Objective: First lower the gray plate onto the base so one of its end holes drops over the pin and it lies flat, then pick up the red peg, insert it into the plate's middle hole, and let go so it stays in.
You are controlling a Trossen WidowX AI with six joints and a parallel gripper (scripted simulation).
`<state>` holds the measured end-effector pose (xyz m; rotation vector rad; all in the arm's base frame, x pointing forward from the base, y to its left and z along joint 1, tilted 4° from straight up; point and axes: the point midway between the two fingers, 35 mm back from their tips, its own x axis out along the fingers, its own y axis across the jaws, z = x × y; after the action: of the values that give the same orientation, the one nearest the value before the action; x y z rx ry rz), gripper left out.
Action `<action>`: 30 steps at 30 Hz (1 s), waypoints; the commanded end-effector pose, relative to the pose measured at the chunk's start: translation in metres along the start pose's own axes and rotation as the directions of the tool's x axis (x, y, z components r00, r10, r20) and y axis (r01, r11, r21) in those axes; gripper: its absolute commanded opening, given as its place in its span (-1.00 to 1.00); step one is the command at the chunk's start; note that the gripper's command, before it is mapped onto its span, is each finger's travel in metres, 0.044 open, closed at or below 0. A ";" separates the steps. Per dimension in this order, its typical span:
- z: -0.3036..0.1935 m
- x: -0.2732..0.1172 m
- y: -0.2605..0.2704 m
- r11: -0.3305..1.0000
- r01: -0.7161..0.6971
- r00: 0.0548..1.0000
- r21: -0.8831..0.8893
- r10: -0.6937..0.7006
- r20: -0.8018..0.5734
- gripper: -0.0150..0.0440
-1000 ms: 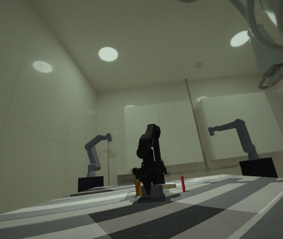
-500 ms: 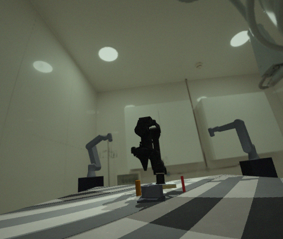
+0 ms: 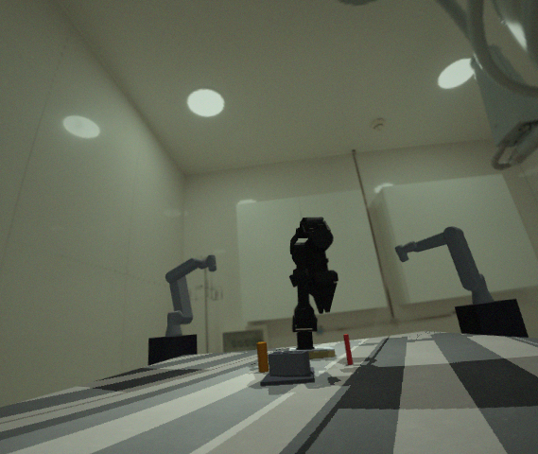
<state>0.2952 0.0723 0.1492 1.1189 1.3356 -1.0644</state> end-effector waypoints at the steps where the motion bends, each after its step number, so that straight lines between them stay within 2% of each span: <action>1: -0.045 0.002 -0.034 0.967 0.004 1.000 -0.256 -0.006 -0.008 1.00; 4: -0.060 0.003 -0.049 0.936 0.004 1.000 -0.353 -0.008 -0.011 1.00; 9: -0.060 0.005 -0.048 0.936 0.004 1.000 -0.353 -0.008 -0.011 1.00; 13: -0.060 0.033 -0.048 0.936 0.004 1.000 -0.353 -0.008 -0.011 1.00; 20: -0.062 0.049 -0.048 0.936 0.004 1.000 -0.353 -0.008 -0.011 1.00; 30: -0.062 0.061 -0.047 0.936 0.004 1.000 -0.353 -0.008 -0.011 1.00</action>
<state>0.2387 0.1286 0.0989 0.8521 1.4657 -0.7757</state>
